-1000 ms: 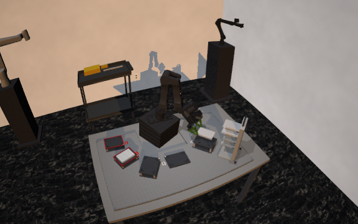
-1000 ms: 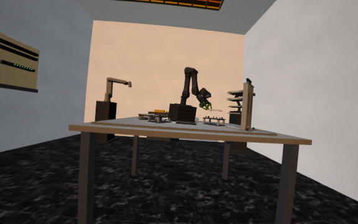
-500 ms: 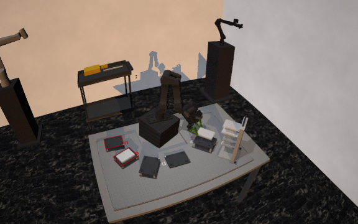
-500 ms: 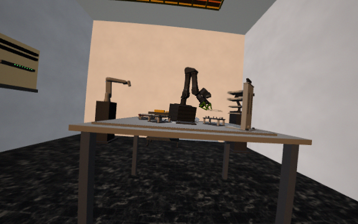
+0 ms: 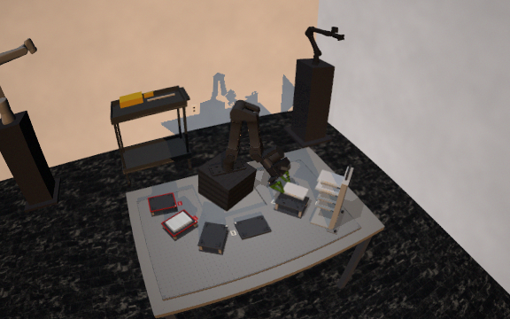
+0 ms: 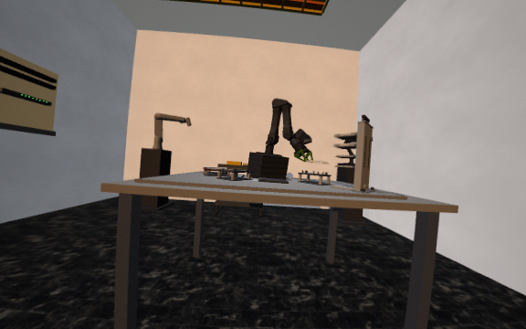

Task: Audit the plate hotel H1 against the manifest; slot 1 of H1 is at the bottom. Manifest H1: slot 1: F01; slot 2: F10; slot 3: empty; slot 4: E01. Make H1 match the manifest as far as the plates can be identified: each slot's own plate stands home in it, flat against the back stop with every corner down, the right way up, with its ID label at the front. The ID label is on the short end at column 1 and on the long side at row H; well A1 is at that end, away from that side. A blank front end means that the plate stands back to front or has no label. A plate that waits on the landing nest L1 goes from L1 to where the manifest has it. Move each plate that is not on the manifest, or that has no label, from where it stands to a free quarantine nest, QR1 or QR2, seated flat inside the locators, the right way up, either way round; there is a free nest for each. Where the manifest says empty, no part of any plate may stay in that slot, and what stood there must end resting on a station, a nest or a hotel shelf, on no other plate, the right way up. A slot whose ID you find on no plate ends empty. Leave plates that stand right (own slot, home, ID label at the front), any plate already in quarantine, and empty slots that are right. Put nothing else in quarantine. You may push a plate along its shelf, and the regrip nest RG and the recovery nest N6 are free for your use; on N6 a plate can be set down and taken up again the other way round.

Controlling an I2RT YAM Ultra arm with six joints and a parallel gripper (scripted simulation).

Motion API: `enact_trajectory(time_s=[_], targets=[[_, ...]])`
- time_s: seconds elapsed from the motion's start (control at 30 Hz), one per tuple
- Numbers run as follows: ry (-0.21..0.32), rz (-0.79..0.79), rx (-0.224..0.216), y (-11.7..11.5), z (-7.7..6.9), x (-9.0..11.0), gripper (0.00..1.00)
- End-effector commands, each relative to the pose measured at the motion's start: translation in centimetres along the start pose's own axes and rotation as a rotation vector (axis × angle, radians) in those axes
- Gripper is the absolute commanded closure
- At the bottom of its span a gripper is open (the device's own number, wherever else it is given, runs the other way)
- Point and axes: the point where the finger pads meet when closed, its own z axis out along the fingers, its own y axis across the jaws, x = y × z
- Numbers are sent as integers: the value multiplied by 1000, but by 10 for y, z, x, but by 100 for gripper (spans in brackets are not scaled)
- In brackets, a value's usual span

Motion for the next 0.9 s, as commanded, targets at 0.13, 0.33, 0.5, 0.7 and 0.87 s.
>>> enact_trajectory(time_s=[0.13, 0.33, 0.5, 0.7, 0.87], targets=[[-25, 3, -3, 2, 5, -15, 14], [-25, 3, -3, 2, 9, -19, 14], [-26, 3, -3, 2, 11, -21, 14], [-26, 3, -3, 2, 15, -26, 14], [-26, 3, -3, 2, 18, -30, 14]])
